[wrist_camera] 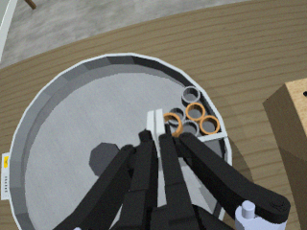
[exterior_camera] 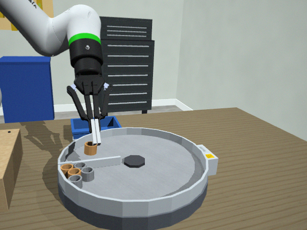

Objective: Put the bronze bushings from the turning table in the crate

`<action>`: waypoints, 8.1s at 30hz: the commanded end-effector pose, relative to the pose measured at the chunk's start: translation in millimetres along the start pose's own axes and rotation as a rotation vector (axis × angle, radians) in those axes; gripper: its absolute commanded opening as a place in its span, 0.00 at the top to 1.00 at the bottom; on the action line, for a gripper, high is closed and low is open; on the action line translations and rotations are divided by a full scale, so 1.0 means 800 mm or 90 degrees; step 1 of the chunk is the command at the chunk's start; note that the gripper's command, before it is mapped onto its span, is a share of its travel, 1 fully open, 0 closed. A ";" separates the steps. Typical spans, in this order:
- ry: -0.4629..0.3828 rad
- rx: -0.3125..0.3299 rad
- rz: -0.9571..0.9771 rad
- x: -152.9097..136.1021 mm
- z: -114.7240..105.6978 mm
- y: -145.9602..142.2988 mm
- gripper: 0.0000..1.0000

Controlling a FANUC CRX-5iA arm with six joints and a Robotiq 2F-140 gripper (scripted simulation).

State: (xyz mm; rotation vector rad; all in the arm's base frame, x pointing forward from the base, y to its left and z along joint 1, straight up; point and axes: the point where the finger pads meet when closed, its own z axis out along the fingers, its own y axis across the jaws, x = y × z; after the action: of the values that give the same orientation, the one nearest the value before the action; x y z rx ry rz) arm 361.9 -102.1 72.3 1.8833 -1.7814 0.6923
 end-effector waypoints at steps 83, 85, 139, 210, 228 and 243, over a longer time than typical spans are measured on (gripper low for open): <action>0.000 0.000 0.000 -0.352 -0.292 -0.075 1.00; 0.000 0.000 0.000 -0.352 -0.292 -0.075 1.00; 0.000 0.000 0.000 -0.397 -0.238 -0.075 1.00; 0.000 0.000 0.000 -0.430 -0.198 -0.074 1.00; 0.000 0.000 0.000 -0.430 -0.198 -0.074 1.00; 0.000 0.000 0.000 -0.430 -0.198 -0.074 1.00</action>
State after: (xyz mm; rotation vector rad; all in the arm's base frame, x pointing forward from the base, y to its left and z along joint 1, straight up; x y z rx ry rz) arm 400.2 266.7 -24.6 1.8831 -1.7813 0.6925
